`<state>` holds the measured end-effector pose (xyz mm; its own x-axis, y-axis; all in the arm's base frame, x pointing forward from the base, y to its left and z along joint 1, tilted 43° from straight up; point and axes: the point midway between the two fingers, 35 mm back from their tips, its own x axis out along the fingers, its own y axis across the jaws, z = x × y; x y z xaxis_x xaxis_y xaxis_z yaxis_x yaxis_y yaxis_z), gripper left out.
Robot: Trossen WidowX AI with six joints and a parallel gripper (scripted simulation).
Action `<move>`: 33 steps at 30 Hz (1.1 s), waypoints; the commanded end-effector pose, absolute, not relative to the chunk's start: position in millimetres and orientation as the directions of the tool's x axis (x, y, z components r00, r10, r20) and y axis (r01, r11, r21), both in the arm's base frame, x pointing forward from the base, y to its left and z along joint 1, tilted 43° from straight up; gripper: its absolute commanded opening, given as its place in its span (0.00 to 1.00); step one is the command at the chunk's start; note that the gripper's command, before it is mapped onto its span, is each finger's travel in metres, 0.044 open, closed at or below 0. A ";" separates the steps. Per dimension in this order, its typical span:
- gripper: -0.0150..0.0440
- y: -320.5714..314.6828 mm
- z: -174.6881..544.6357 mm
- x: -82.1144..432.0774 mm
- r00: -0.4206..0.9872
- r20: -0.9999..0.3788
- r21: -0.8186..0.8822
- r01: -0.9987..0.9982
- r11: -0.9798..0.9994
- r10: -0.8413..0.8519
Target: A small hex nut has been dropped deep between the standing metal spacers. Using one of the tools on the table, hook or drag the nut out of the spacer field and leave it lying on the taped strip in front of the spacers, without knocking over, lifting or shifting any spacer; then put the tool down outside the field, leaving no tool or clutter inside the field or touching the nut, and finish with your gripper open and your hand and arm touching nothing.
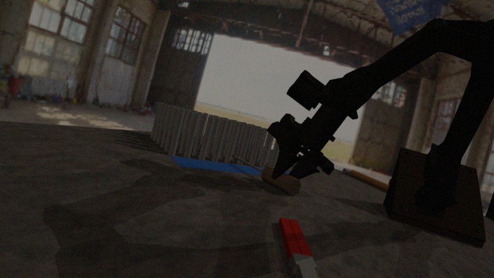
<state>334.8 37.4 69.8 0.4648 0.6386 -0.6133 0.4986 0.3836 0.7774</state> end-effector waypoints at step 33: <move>0.25 46.6 77.0 317.2 0.464 -0.614 0.776 0.504 0.380 0.639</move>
<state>319.4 45.8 75.5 0.4633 0.6396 -0.6134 0.4997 0.3831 0.7769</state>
